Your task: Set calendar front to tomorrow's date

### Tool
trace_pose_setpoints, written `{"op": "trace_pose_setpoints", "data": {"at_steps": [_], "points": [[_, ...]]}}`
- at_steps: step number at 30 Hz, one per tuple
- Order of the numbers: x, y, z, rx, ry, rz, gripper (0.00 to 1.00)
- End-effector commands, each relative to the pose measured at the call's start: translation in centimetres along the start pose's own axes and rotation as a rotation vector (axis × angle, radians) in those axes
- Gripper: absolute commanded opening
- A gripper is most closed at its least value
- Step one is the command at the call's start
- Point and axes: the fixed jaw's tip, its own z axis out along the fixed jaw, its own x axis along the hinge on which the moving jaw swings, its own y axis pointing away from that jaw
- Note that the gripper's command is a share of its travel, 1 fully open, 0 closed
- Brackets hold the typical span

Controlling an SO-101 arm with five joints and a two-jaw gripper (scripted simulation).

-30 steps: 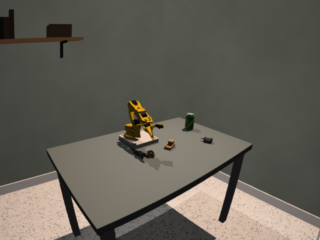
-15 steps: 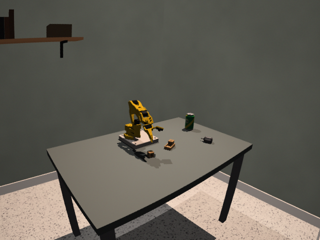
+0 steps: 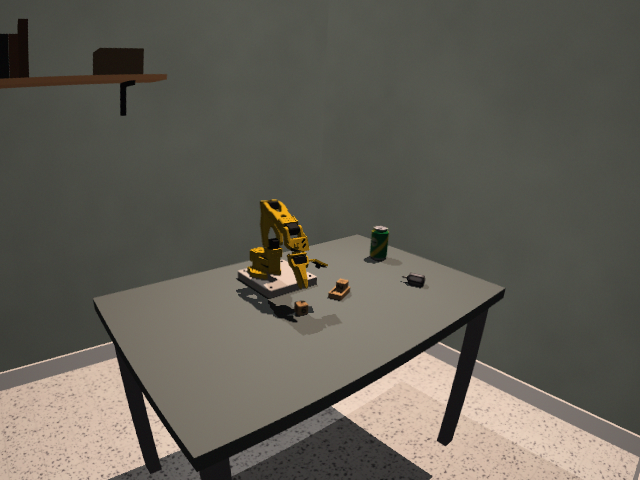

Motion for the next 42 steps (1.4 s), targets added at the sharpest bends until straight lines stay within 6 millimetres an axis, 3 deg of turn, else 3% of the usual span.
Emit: {"op": "trace_pose_setpoints", "data": {"at_steps": [1,14,42], "points": [[0.54,0.56,0.56,-0.187,0.026,-0.083,0.35],[1.13,1.08,1.27,-0.394,0.056,-0.175,0.35],[1.19,1.00,1.02,-0.403,0.057,-0.171,0.35]]}}
